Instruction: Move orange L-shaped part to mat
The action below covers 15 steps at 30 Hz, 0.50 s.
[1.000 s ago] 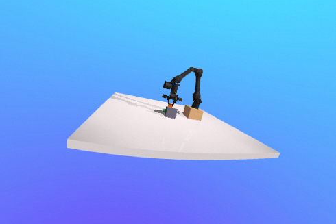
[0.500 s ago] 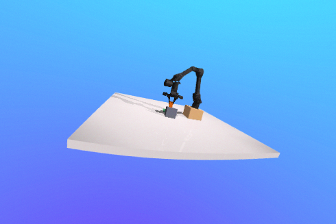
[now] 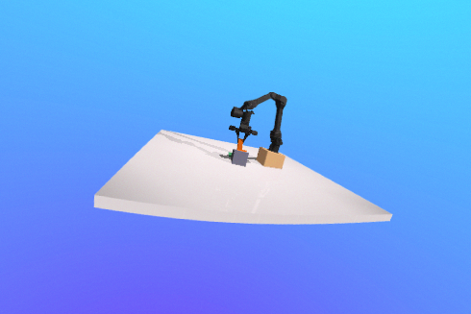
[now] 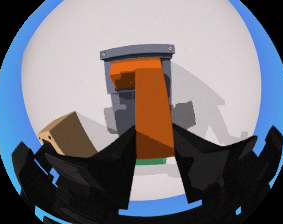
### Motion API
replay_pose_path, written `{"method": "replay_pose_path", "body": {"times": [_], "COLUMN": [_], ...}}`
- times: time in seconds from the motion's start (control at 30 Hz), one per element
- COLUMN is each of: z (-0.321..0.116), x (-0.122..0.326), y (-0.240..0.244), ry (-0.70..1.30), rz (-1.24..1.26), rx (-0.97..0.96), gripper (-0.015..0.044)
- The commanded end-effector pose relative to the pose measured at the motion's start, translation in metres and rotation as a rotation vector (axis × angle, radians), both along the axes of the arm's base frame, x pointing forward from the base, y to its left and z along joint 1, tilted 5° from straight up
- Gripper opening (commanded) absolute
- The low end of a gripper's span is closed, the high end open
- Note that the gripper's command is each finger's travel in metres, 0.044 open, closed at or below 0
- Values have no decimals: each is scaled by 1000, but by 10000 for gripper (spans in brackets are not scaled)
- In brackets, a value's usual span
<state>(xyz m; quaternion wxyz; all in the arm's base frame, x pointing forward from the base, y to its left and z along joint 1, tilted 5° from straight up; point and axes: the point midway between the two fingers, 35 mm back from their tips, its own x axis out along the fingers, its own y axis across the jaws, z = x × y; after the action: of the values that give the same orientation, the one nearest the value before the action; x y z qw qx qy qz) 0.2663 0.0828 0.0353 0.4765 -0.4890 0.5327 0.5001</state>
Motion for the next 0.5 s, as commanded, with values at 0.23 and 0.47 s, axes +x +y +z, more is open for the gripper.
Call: {"method": "replay_pose_path", "body": {"times": [0.23, 0.47], "z": [22, 33], "x": [3, 4], "y": [2, 2], "ry": [-14, -14], "rz": [1, 1], "rx": [9, 9], "gripper": [0, 0]}}
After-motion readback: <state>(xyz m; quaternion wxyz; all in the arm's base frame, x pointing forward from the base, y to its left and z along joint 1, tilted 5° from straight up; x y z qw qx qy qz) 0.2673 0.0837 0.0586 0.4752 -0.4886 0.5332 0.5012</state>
